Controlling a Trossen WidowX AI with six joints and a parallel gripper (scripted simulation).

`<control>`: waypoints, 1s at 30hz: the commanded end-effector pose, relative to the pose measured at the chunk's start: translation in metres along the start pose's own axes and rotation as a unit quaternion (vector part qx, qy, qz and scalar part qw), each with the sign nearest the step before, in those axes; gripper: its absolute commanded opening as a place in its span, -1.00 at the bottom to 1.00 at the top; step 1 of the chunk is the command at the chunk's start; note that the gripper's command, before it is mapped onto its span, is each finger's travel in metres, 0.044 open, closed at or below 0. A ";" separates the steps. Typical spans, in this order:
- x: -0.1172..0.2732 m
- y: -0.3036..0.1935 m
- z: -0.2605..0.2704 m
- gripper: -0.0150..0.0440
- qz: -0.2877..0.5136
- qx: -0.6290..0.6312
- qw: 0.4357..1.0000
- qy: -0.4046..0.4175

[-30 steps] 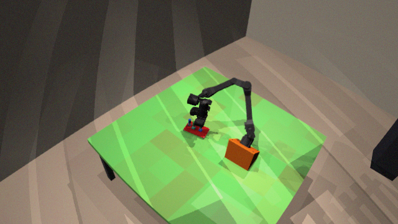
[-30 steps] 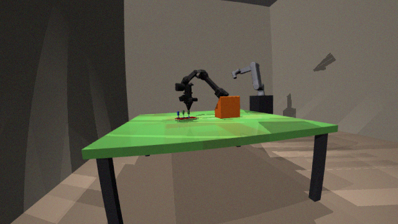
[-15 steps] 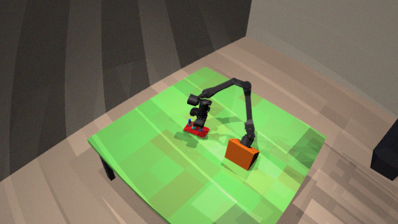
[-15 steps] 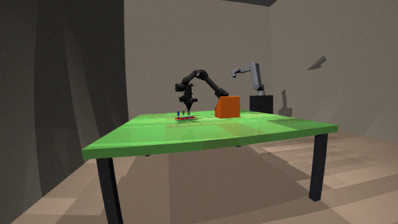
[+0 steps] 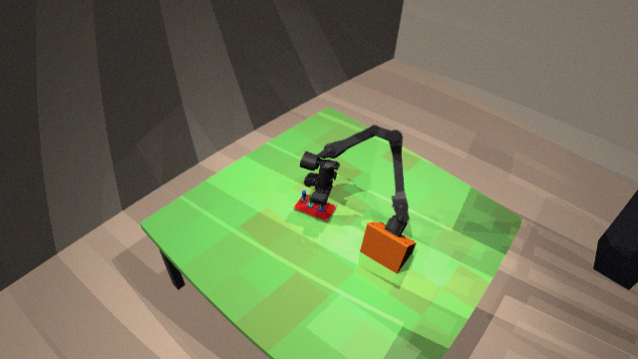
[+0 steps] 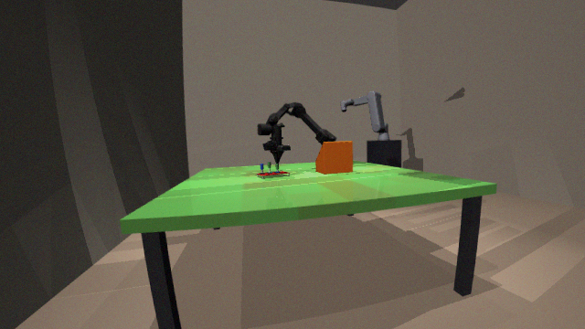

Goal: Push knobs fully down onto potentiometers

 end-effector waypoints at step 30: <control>-0.013 0.001 -0.002 -0.49 0.006 -0.006 1.000 -0.001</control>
Point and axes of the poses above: the point midway between the two fingers, 35 mm back from their tips, its own x axis back along the fingers, its own z axis across the jaws, y = z × x, the point moved 2 cm from there along x, back along the fingers, and after that the axes turned 3 degrees about -x, right-handed, at the moved point
